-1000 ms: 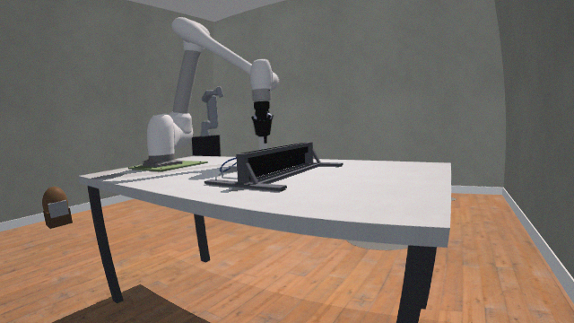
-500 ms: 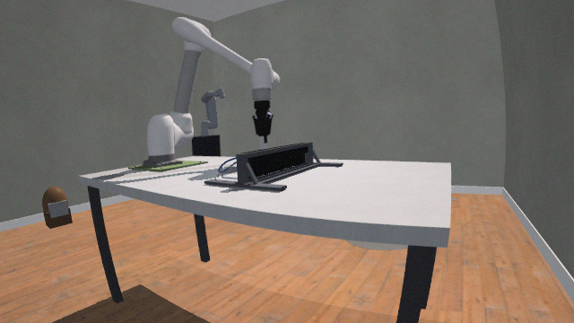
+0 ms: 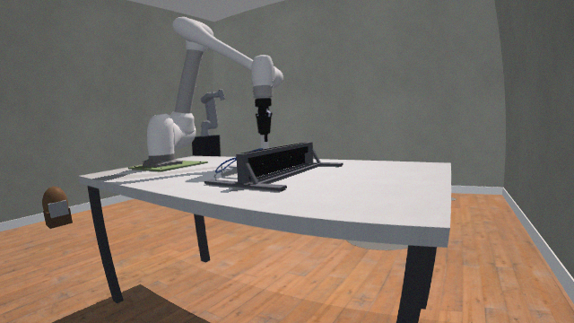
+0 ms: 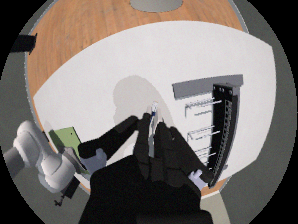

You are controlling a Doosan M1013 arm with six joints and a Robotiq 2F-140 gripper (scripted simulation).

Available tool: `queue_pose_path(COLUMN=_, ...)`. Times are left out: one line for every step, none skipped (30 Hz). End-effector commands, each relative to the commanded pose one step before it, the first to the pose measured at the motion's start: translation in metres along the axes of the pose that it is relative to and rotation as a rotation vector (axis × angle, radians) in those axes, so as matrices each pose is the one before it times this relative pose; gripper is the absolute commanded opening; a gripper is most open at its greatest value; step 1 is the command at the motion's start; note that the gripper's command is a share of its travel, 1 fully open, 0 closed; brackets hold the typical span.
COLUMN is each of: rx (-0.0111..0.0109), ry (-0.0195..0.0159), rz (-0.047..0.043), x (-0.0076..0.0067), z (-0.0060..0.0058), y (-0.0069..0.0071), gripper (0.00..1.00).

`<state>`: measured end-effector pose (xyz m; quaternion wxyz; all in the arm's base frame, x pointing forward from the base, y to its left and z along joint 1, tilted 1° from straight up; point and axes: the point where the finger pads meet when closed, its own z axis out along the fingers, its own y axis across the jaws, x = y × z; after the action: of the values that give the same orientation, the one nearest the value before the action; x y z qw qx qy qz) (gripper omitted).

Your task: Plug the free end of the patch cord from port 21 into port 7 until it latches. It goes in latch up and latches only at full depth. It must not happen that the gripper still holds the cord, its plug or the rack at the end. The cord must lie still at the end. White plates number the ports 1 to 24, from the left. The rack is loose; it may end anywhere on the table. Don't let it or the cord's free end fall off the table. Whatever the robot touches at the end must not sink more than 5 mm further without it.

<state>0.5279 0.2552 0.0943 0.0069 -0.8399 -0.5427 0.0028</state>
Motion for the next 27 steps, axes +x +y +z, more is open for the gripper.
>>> queue_pose_path(rx=0.00003, ry=-0.00173, rz=0.08137, x=-0.00372, z=-0.00278, y=0.01226, gripper=0.0)
queue_pose_path(rx=0.00021, ry=-0.00029, rz=0.02757, x=-0.00104, z=-0.00092, y=0.0043, gripper=0.0)
queue_pose_path(rx=0.00022, ry=-0.0003, rz=0.02813, x=-0.00095, z=-0.00094, y=0.00442, gripper=0.0)
queue_pose_path(rx=0.00023, ry=-0.00028, rz=0.02844, x=-0.00069, z=-0.00095, y=0.00448, gripper=0.0)
queue_pose_path(rx=0.00023, ry=-0.00029, rz=0.0289, x=-0.00061, z=-0.00097, y=0.00457, gripper=0.0)
queue_pose_path(rx=0.00023, ry=-0.0003, rz=0.02931, x=-0.00053, z=-0.00098, y=0.00466, gripper=0.0)
queue_pose_path(rx=0.00023, ry=-0.00031, rz=0.02965, x=-0.00044, z=-0.00099, y=0.00473, gripper=0.0)
queue_pose_path(rx=0.00023, ry=-0.00032, rz=0.02992, x=-0.00035, z=-0.001, y=0.0048, gripper=0.0)
queue_pose_path(rx=0.00025, ry=-0.0003, rz=0.02984, x=-0.00002, z=-0.001, y=0.00475, gripper=0.0)
queue_pose_path(rx=0.0, ry=0.0, rz=0.0, x=0.0, z=0.0, y=0.0, gripper=0.0)
queue_pose_path(rx=0.0, ry=0.0, rz=0.0, x=0.0, z=0.0, y=0.0, gripper=0.0)
queue_pose_path(rx=0.00024, ry=-0.0003, rz=0.02998, x=0.00007, z=-0.00101, y=0.00478, gripper=0.0)
queue_pose_path(rx=0.00024, ry=-0.00031, rz=0.03005, x=0.00017, z=-0.00101, y=0.0048, gripper=0.0)
queue_pose_path(rx=0.00023, ry=-0.00031, rz=0.03005, x=0.00027, z=-0.00101, y=0.00481, gripper=0.0)
queue_pose_path(rx=0.00023, ry=-0.00032, rz=0.02998, x=0.00037, z=-0.00101, y=0.0048, gripper=0.0)
queue_pose_path(rx=0.00024, ry=-0.00029, rz=0.02956, x=0.00068, z=-0.001, y=0.00466, gripper=0.0)
queue_pose_path(rx=0.00024, ry=-0.0003, rz=0.02936, x=0.00077, z=-0.00099, y=0.00462, gripper=0.0)
queue_pose_path(rx=0.00023, ry=-0.0003, rz=0.02909, x=0.00086, z=-0.00098, y=0.00457, gripper=0.0)
queue_pose_path(rx=0.00022, ry=-0.0003, rz=0.02876, x=0.00094, z=-0.00097, y=0.00451, gripper=0.0)
queue_pose_path(rx=0.00022, ry=-0.0003, rz=0.02836, x=0.00102, z=-0.00096, y=0.00444, gripper=0.0)
queue_pose_path(rx=0.00023, ry=-0.00028, rz=0.02769, x=0.00123, z=-0.00094, y=0.00424, gripper=0.0)
queue_pose_path(rx=0.00022, ry=-0.00027, rz=0.02713, x=0.00132, z=-0.00092, y=0.00412, gripper=0.0)
queue_pose_path(rx=0.00021, ry=-0.00027, rz=0.02655, x=0.00137, z=-0.0009, y=0.00401, gripper=0.0)
queue_pose_path(rx=0.0002, ry=-0.00027, rz=0.02592, x=0.00141, z=-0.00088, y=0.0039, gripper=0.0)
queue_pose_path(rx=0.00019, ry=-0.00026, rz=0.02524, x=0.00145, z=-0.00086, y=0.00378, gripper=0.0)
queue_pose_path(rx=0.00019, ry=-0.00026, rz=0.02447, x=0.00149, z=-0.00083, y=0.00363, gripper=0.0)
queue_pose_path(rx=0.0, ry=0.0, rz=0.0, x=0.0, z=0.0, y=0.0, gripper=0.0)
